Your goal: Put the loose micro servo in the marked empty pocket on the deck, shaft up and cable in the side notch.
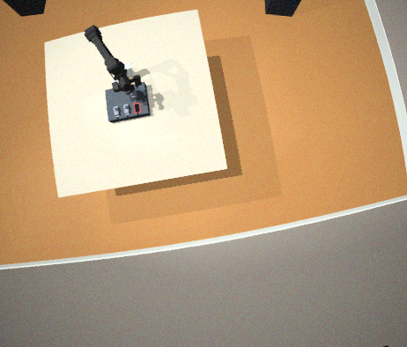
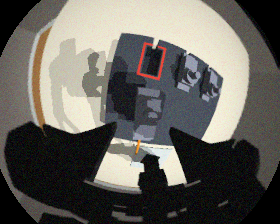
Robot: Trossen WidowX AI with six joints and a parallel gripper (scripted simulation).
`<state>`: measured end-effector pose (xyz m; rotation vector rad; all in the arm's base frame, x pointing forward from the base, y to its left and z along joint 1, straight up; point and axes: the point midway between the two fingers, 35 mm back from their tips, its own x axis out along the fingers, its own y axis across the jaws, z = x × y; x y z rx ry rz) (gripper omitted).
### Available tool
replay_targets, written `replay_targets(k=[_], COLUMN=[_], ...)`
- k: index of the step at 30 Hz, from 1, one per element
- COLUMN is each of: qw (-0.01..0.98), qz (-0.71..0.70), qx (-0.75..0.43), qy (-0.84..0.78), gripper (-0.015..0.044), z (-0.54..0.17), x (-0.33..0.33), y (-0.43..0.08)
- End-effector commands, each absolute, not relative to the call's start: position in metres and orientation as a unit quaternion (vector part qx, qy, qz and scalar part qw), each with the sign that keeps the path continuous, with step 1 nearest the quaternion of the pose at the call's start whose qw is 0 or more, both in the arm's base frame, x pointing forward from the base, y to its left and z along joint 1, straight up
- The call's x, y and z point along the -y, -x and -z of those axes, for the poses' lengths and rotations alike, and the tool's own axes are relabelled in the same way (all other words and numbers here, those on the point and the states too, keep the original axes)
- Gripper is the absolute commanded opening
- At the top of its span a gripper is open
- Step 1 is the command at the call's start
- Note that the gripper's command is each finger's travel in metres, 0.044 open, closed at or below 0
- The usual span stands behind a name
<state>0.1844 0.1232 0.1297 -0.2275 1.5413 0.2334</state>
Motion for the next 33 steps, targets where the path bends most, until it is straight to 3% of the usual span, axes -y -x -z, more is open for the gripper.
replay_targets(k=[1,8,15,19,33], qw=[0.705,0.705,0.705,0.705,0.705], qz=[-0.108,-0.108,-0.108,-0.108,-0.108], qx=[-0.693,-0.693,-0.693,-0.693,-0.693], qy=[0.103,0.103,0.103,0.103,0.103], gripper=[0.0335,0.0151,0.0105,0.0,0.0], z=[-0.129,-0.129,-0.129,-0.135,-0.159], x=[-0.124,-0.124,-0.124,-0.124,-0.118], y=[-0.184,-0.184,-0.184,-0.184,-0.175])
